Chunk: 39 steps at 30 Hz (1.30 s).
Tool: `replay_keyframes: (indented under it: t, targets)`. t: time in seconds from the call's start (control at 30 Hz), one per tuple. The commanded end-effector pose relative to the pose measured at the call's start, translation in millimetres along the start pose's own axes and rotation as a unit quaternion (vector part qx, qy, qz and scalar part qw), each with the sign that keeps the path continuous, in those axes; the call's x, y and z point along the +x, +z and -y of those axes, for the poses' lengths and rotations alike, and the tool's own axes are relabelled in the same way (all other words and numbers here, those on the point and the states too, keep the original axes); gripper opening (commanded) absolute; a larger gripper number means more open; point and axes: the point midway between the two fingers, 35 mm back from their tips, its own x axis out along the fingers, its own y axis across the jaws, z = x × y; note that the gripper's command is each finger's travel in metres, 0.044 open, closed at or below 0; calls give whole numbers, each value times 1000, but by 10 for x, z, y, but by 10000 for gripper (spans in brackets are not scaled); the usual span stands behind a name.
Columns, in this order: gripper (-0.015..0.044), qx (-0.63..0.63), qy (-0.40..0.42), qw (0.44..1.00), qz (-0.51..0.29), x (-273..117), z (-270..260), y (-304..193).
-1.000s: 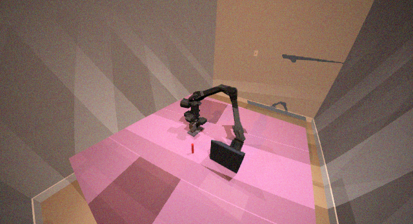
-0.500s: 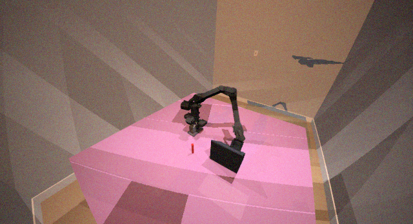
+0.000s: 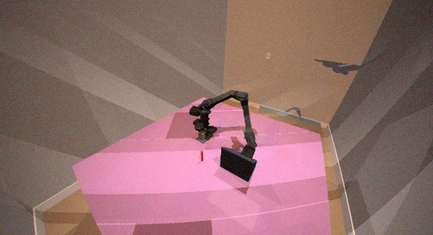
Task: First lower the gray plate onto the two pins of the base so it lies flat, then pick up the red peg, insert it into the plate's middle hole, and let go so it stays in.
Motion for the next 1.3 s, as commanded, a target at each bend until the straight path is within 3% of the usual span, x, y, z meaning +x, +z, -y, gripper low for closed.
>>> replay_keyframes:
  t: [0.0,0.37,0.57,0.83,1.07,1.27]
  targets:
    - [158,1,0,1000,0,-6,0,1]
    - [440,1,0,1000,0,-6,0,1]
    - [440,0,0,1000,1,-96,16,10]
    - [440,-3,0,1000,0,-1151,1,16]
    - [440,4,0,1000,0,-1175,41,32]
    - [440,218,0,976,7,-1204,-103,389]
